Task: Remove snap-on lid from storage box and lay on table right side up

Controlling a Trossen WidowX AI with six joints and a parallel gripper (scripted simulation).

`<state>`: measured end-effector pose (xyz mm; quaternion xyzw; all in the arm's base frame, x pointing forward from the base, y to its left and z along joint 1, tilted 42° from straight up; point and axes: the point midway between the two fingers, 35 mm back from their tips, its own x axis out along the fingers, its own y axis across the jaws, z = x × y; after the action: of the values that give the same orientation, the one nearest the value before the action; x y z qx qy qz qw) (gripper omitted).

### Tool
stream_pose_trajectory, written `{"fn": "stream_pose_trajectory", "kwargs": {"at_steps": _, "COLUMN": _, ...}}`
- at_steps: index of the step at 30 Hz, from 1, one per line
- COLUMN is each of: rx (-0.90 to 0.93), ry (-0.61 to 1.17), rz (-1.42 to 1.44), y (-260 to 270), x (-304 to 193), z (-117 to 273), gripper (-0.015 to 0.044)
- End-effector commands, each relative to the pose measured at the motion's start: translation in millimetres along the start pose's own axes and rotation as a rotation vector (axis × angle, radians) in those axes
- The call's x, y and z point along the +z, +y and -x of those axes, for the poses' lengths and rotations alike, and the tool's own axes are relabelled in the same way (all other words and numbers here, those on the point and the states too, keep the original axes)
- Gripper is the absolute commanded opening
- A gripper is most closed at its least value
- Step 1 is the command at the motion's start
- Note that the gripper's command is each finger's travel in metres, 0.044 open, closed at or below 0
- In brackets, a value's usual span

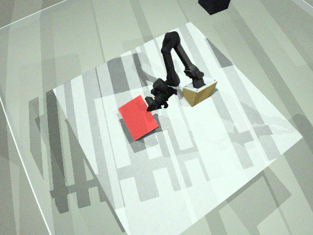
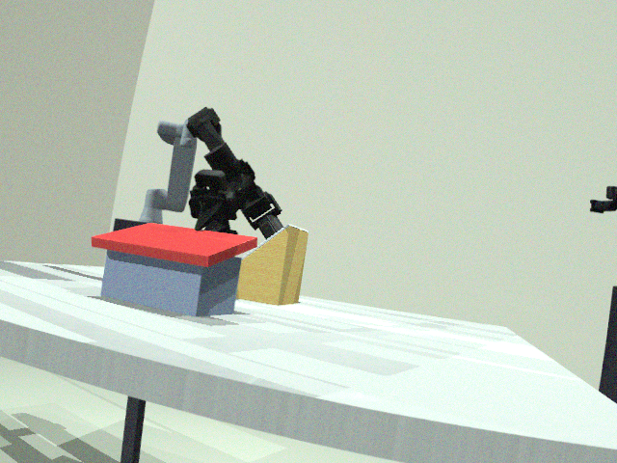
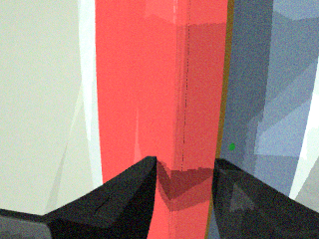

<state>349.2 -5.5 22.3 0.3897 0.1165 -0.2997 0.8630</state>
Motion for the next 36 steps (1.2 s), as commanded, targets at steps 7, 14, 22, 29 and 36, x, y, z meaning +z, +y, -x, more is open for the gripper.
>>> {"fn": "stream_pose_trajectory", "kwargs": {"at_steps": 7, "rx": 0.014, "ry": -0.002, "rz": -0.01, "y": 17, "x": 1, "z": 6, "gripper": 0.0}}
{"fn": "stream_pose_trajectory", "kwargs": {"at_steps": 14, "rx": 0.014, "ry": -0.002, "rz": -0.01, "y": 27, "x": 1, "z": 9, "gripper": 0.0}}
{"fn": "stream_pose_trajectory", "kwargs": {"at_steps": 22, "rx": 0.014, "ry": -0.002, "rz": -0.011, "y": 38, "x": 2, "z": 12, "gripper": 0.0}}
{"fn": "stream_pose_trajectory", "kwargs": {"at_steps": 29, "rx": 0.014, "ry": -0.002, "rz": -0.011, "y": 49, "x": 2, "z": 14, "gripper": 0.0}}
{"fn": "stream_pose_trajectory", "kwargs": {"at_steps": 36, "rx": 0.015, "ry": -0.001, "rz": -0.011, "y": 59, "x": 2, "z": 16, "gripper": 0.0}}
